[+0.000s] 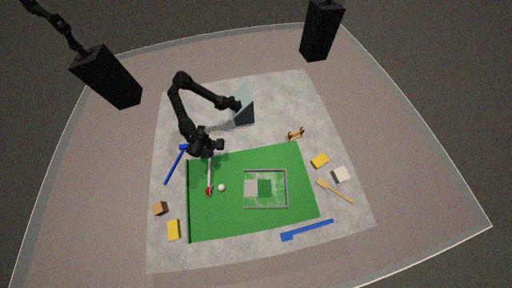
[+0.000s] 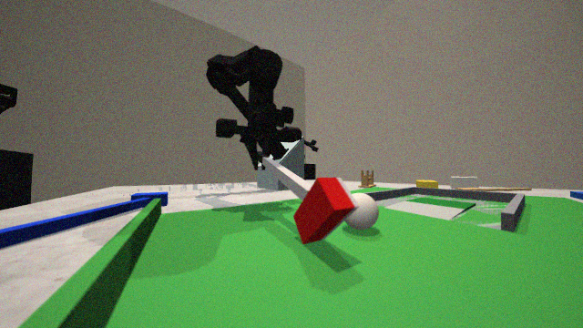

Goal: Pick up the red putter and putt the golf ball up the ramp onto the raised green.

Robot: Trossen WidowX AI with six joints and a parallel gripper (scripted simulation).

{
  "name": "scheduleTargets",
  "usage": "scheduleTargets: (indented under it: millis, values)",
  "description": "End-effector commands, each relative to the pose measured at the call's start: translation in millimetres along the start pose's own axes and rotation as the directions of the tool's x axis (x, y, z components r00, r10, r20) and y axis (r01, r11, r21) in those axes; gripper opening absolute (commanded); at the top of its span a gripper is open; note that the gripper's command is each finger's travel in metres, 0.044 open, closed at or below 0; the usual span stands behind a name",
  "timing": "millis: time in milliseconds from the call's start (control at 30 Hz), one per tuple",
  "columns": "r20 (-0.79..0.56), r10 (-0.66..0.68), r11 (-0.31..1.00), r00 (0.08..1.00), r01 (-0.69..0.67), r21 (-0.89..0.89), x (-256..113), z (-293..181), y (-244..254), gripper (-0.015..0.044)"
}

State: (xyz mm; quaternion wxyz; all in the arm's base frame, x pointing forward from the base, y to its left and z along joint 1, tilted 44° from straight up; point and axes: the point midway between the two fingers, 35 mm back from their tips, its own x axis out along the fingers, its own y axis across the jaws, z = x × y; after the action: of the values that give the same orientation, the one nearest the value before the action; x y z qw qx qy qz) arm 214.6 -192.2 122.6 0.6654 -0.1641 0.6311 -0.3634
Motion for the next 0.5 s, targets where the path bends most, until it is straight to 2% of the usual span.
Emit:
scheduleTargets:
  millis: [0,300,467]
  values:
    - [0.01,-0.003,1.0,1.0,0.003,0.007,-0.1,2.1,-16.9,0.0]
    - [0.002,-0.004,1.0,1.0,0.004,0.01,1.4,0.8,-14.6,0.0]
    - [0.001,0.015,1.0,1.0,-0.015,0.01,3.1,9.1,41.2,0.0]
